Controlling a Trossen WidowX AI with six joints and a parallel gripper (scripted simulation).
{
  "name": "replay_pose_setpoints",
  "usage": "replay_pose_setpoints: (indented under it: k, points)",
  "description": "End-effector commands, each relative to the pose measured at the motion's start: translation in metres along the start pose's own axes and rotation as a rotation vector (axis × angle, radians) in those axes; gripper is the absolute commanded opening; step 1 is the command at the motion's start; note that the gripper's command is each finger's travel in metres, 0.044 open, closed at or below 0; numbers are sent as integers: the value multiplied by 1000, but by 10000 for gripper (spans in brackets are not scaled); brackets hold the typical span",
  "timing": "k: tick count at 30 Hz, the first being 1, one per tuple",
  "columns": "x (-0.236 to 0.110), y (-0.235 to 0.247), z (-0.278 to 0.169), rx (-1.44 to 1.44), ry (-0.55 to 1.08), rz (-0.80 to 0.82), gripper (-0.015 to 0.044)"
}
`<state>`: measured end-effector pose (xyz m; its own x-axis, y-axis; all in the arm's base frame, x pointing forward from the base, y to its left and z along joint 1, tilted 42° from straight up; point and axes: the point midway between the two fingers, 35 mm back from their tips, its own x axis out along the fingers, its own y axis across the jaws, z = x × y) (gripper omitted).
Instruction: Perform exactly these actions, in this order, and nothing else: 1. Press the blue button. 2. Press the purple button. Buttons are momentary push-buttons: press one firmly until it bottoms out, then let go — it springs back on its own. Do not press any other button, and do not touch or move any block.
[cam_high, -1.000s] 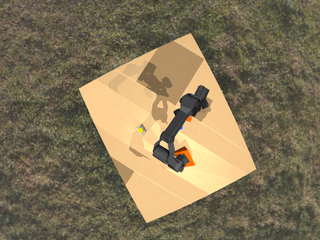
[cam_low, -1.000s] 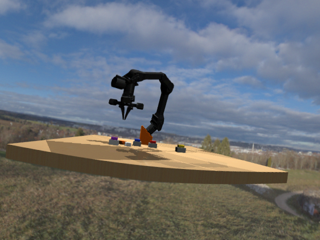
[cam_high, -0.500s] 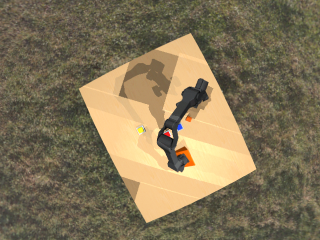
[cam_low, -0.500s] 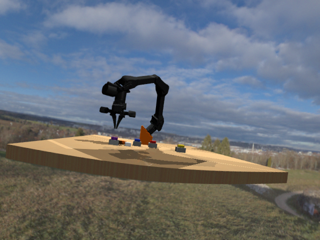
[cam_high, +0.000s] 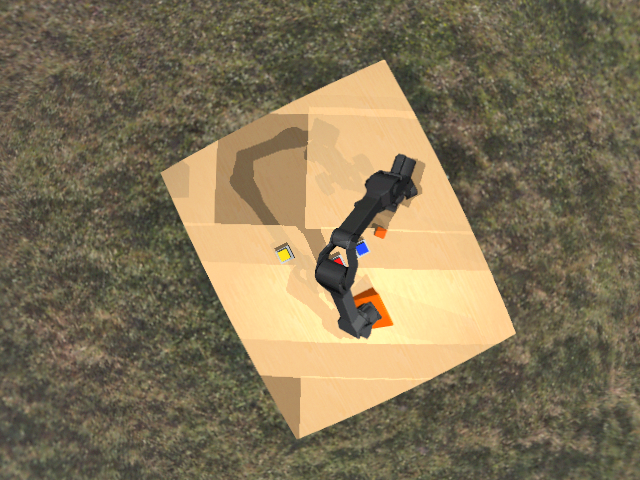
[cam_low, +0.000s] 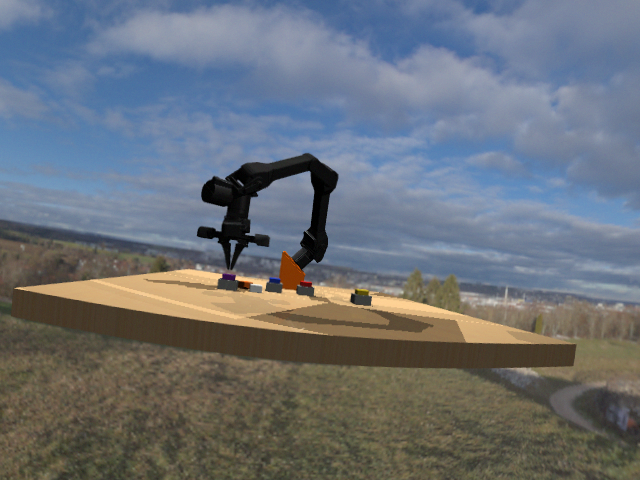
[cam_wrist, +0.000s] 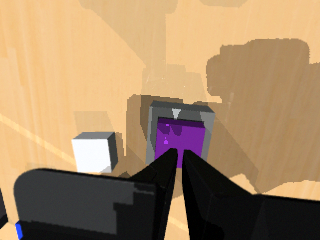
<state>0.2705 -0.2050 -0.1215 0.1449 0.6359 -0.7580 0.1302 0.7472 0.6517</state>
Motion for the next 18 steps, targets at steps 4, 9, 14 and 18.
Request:
replay_pose_setpoints:
  k: [4, 9, 14, 18]
  points:
    - [12, 0, 0, 7, -3, 4, 20]
    - [19, 0, 0, 7, -3, 4, 20]
    - [20, 0, 0, 7, -3, 4, 20]
    - [20, 0, 0, 7, -3, 4, 20]
